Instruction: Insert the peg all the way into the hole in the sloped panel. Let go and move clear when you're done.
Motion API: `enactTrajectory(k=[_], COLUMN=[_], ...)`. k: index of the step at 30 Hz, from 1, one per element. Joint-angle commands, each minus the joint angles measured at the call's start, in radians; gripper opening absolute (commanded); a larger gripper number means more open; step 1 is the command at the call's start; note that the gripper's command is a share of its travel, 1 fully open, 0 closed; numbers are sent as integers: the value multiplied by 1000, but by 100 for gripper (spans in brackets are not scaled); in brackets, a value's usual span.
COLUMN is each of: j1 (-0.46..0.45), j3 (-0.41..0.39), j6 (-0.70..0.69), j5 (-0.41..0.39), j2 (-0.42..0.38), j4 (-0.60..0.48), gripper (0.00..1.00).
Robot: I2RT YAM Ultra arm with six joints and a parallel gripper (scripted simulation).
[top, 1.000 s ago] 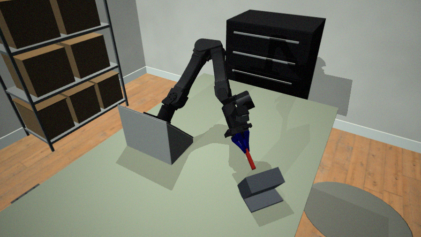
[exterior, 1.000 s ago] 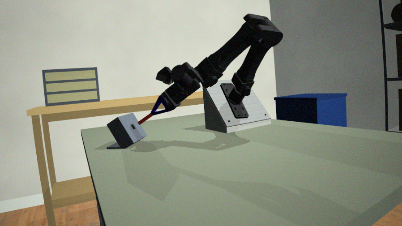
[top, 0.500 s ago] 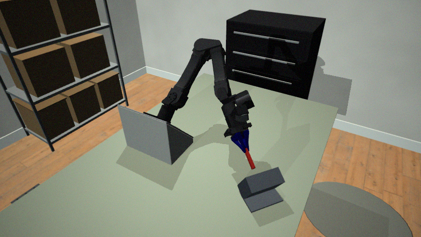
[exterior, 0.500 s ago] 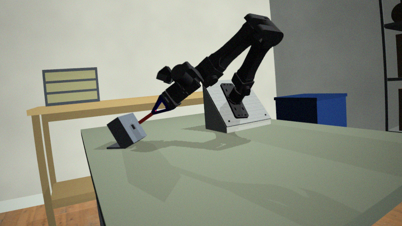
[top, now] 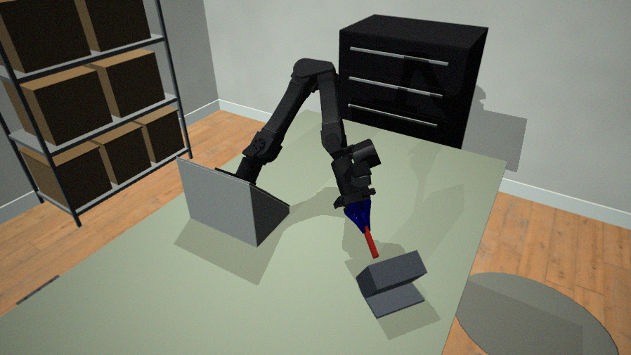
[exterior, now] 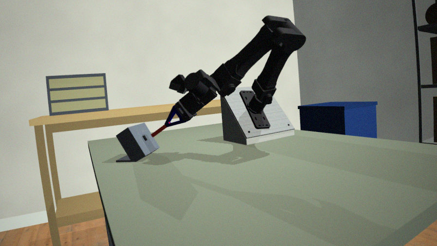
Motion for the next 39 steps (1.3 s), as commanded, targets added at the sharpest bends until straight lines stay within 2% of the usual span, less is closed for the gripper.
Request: enactTrajectory(k=[1,15,32,39], j1=[-24,-20,-17,-15], j3=[30,62,90,113], j6=[-3,0,3,4], j5=[20,23,25,26], j2=[-36,-75,3,11], j4=[-20,-91,-41,-57], gripper=[0,0,0,0])
